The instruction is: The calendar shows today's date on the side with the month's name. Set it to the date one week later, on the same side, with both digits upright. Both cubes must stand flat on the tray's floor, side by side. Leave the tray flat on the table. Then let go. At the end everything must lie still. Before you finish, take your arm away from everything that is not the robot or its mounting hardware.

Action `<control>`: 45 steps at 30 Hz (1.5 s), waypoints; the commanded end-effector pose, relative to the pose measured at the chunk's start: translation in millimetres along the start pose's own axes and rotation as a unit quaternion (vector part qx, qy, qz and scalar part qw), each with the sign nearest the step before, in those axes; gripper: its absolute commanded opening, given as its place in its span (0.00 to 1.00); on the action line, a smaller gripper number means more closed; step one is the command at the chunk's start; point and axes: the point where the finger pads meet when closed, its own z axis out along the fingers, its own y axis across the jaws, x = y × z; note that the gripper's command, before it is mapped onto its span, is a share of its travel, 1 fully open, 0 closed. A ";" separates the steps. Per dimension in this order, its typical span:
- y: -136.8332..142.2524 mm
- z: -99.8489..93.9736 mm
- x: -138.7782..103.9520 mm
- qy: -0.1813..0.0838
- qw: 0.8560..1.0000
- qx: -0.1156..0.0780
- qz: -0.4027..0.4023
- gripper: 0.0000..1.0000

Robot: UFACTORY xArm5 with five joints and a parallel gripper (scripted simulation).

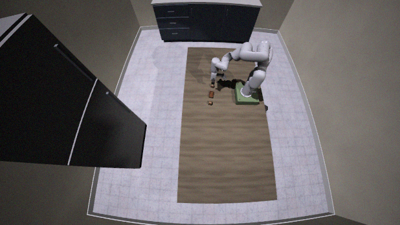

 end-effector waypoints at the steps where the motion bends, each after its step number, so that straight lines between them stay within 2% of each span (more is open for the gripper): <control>1: -0.2 -1.0 -1.2 -0.002 1.000 0.000 0.000 1.00; 8: 0.8 -1.0 -1.6 -0.002 1.000 0.000 0.004 1.00; 16: 12.8 -0.3 -4.8 -0.002 0.999 0.000 0.051 1.00; 25: 49.3 1.6 -12.2 -0.002 0.982 0.000 0.189 1.00; 31: 71.5 2.8 -14.8 -0.002 0.963 0.000 0.269 1.00; 33: 71.5 2.8 -14.8 -0.002 0.963 0.000 0.269 1.00; 35: 86.2 3.6 -15.8 -0.002 0.947 0.000 0.321 1.00; 39: 95.9 4.1 -16.1 -0.002 0.935 0.000 0.354 1.00; 40: 102.9 4.5 -16.2 -0.002 0.926 0.000 0.378 1.00; 41: 104.3 4.6 -16.2 -0.002 0.924 0.000 0.383 1.00; 45: 121.1 5.6 -15.8 -0.002 0.899 -0.001 0.438 1.00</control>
